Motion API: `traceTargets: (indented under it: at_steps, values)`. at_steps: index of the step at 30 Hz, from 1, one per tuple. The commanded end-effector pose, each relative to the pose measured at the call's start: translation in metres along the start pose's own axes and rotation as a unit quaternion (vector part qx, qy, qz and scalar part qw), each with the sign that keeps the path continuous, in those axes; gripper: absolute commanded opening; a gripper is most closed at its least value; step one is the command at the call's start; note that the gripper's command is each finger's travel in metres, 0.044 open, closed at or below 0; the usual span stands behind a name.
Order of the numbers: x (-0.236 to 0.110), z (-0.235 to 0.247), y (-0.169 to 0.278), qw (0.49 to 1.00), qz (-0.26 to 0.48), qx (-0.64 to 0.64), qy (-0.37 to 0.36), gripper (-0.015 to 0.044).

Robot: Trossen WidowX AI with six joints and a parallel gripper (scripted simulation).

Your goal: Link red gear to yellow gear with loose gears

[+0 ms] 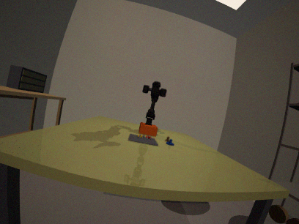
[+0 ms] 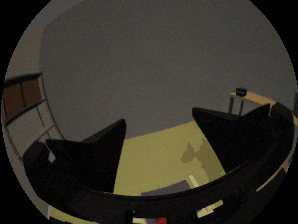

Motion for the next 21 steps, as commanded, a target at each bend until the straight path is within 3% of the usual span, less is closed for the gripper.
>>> traceTargets:
  at_steps: [1, 11, 21]
  values:
    - [0.001, 0.001, 0.001, 1.000, 0.005, 0.001, -0.002, 0.0426]
    - [0.027, 0.081, 0.094, 0.952, 0.287, 0.031, -0.101, 0.0440]
    - [-0.017, 0.161, 0.192, 0.812, 0.567, -0.037, -0.130, 0.0440]
Point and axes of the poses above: the point midway between the two fingers, 35 mm back from their tips, its own x axis out along the fingers, its own z axis across the jaws, y = z × x, the point moved 6 cm from there along -x, back along the fingers, and after that the axes turned 5 degrees about x, right-handed, at the moved point
